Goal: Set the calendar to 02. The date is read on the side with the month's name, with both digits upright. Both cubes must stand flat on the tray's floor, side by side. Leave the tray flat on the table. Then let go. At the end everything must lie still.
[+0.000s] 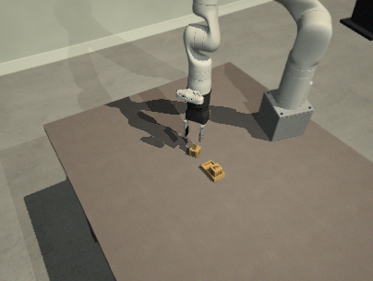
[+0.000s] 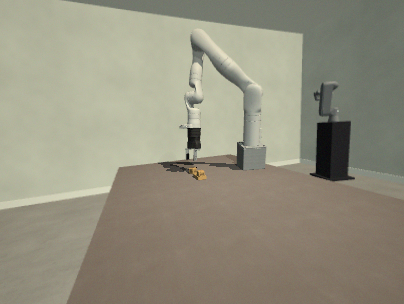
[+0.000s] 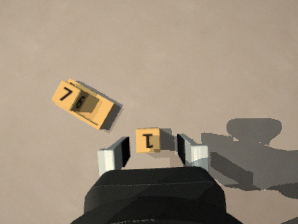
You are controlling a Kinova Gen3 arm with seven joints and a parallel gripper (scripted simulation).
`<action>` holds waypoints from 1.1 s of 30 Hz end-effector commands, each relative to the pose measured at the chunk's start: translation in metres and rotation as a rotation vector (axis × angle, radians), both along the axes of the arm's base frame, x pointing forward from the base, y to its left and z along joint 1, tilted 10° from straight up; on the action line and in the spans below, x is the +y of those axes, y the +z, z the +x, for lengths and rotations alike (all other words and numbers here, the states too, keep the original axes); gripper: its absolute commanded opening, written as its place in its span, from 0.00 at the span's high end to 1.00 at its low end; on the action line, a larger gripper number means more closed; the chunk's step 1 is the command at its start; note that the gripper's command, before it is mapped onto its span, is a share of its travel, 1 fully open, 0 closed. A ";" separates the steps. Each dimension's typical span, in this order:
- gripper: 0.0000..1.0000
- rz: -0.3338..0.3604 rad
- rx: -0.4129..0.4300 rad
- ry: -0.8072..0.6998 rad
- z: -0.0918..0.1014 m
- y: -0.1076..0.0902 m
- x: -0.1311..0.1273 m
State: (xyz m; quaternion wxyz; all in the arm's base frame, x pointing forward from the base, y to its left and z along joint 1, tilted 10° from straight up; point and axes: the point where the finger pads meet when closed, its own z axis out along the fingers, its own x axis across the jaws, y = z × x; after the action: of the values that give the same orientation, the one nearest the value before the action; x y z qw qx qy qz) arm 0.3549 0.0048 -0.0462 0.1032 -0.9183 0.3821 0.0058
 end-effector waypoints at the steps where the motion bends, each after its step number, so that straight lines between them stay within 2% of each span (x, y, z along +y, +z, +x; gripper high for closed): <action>1: 0.00 -0.005 0.010 -0.007 0.001 -0.001 -0.005; 16: 0.00 -0.025 0.052 0.002 -0.002 0.003 0.002; 33: 0.00 -0.027 0.059 0.004 -0.003 0.004 0.004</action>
State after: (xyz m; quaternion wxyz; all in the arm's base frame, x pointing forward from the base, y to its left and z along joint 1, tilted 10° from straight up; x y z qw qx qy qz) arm 0.3517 0.0096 -0.0422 0.0805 -0.9200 0.3825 0.0275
